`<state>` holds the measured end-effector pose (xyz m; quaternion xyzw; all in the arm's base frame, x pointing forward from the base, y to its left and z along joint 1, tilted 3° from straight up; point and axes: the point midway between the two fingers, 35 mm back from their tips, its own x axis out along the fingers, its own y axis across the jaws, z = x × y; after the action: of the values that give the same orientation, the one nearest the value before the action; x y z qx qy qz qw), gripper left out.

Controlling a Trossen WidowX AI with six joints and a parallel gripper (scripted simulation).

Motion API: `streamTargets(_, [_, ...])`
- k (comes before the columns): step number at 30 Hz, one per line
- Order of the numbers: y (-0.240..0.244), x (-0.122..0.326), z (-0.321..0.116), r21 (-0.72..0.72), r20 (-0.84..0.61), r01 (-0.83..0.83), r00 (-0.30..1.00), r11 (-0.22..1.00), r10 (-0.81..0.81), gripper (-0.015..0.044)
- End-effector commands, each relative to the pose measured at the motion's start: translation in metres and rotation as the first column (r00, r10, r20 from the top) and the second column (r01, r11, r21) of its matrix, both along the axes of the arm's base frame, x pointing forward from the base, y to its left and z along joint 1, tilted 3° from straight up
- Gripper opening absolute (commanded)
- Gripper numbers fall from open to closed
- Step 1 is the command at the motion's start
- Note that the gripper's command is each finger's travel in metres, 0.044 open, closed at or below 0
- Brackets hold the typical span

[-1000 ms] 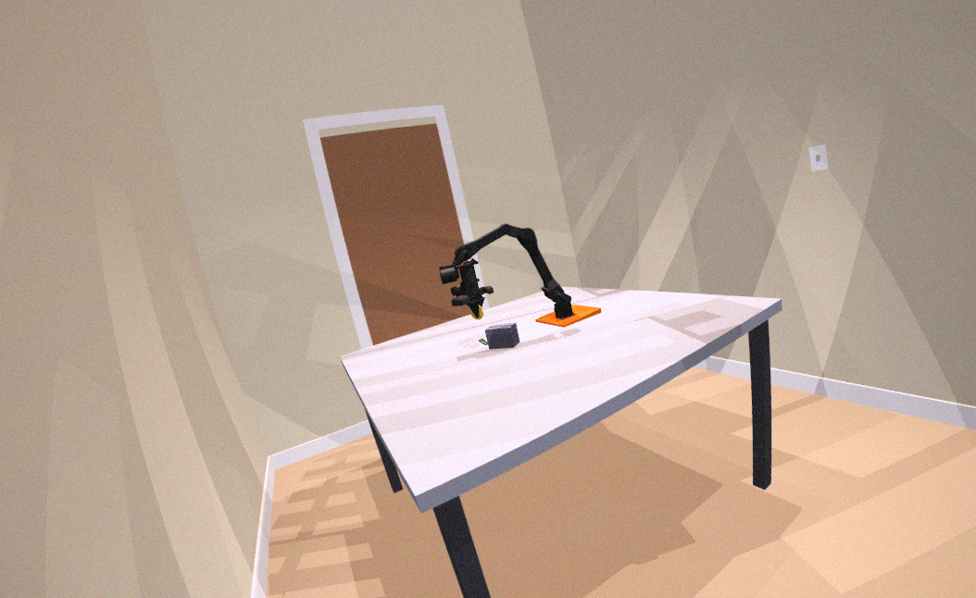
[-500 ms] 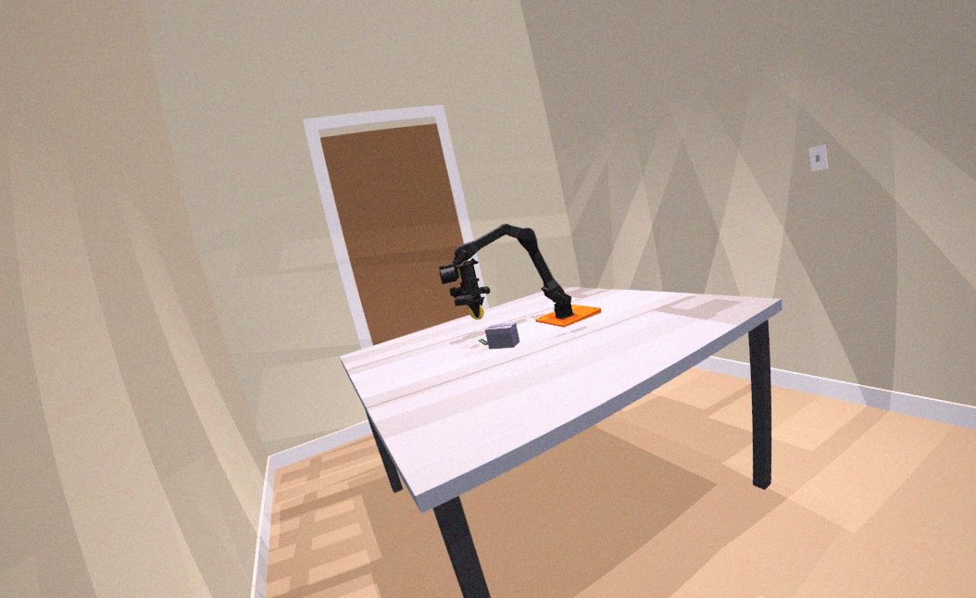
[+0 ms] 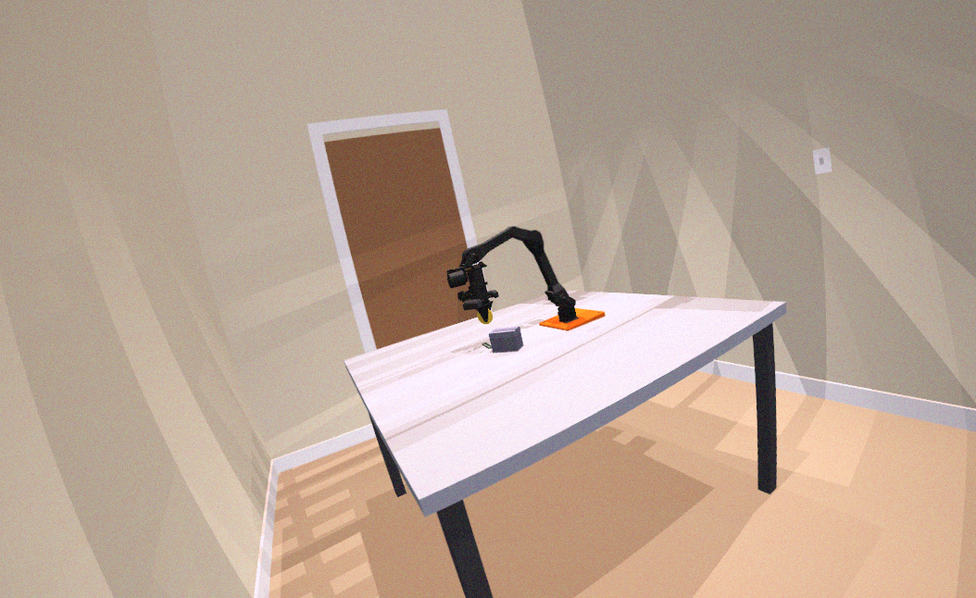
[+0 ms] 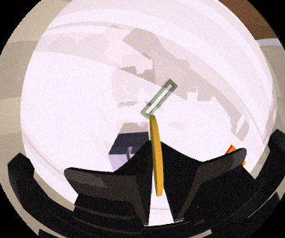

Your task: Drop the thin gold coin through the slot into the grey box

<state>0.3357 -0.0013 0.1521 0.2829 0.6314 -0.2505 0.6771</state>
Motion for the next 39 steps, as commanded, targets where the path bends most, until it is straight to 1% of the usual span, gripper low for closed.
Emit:
streamTargets(1, [0.011,-0.003,0.000,-0.003,0.004,0.003,1.000,1.000,-0.003,0.0000])
streamTargets(30, [0.079,-0.035,-0.001,0.003,0.002,0.004,1.000,1.000,-0.004,0.0000])
streamTargets(39, [0.076,-0.033,-0.002,0.006,-0.003,-0.001,1.000,1.000,0.001,0.0000])
